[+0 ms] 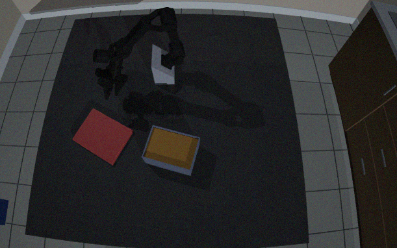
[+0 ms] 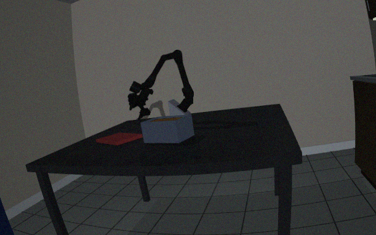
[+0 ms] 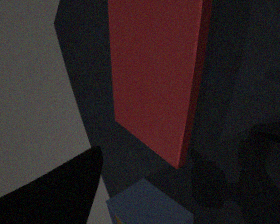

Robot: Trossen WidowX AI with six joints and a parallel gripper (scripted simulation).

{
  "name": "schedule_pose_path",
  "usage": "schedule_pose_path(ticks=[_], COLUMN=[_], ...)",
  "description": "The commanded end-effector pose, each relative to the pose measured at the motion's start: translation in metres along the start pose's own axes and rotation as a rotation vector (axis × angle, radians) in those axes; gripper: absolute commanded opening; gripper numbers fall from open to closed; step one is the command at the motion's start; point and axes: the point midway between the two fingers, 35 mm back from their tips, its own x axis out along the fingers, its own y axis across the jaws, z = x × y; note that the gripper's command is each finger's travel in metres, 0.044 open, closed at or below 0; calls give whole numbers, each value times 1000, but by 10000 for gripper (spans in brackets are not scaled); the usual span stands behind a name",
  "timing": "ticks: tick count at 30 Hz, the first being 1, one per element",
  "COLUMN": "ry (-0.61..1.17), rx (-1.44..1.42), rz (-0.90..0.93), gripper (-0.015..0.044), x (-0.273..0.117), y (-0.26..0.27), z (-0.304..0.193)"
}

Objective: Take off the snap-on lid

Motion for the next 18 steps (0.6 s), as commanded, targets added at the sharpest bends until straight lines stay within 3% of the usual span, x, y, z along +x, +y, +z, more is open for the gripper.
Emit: schedule_pose_path(ticks=[1, 18], ry=[-12, -12], rx=[-12, -12], rz=[4, 3], gripper=[440, 440], x=[-10, -18], y=[8, 11], z=[3, 0])
